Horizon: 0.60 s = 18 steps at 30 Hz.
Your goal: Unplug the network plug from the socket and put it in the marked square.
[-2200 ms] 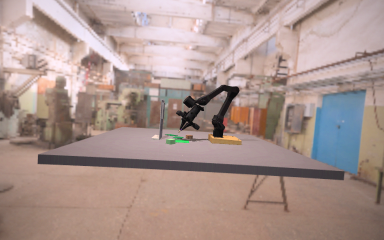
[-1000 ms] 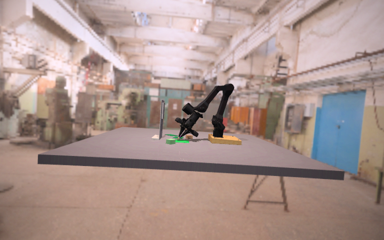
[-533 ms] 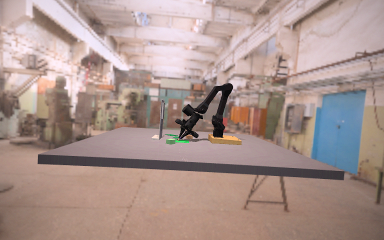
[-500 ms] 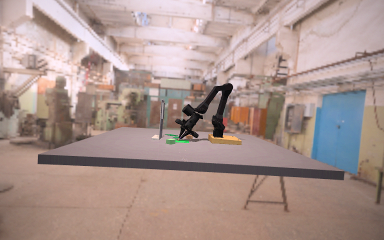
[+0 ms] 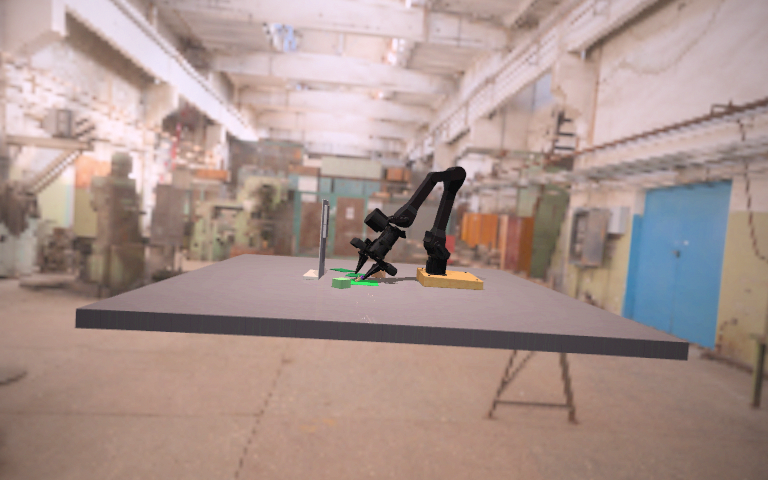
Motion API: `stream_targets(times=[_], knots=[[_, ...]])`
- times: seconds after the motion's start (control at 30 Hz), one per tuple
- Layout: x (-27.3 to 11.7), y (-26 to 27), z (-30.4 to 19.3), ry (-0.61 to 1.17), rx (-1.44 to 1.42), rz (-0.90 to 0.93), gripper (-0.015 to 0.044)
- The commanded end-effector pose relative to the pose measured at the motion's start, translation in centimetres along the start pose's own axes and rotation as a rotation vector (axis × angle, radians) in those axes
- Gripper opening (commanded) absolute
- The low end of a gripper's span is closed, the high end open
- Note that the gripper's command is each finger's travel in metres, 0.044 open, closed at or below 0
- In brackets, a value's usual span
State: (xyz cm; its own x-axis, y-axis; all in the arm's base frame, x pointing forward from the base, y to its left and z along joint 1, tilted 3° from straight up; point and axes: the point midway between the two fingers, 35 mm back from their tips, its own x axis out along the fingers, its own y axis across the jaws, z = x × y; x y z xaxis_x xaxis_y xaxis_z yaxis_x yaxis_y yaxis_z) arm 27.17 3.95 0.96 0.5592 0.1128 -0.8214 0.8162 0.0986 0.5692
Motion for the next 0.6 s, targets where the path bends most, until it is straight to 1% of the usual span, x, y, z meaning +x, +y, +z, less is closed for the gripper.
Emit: stream_targets(times=[0.0,0.57], knots=[[-0.1,0.0,0.0,0.0,0.0,0.0,0.0156],[-1.5,0.1,0.1,-0.002,0.001,-0.001,0.0156]])
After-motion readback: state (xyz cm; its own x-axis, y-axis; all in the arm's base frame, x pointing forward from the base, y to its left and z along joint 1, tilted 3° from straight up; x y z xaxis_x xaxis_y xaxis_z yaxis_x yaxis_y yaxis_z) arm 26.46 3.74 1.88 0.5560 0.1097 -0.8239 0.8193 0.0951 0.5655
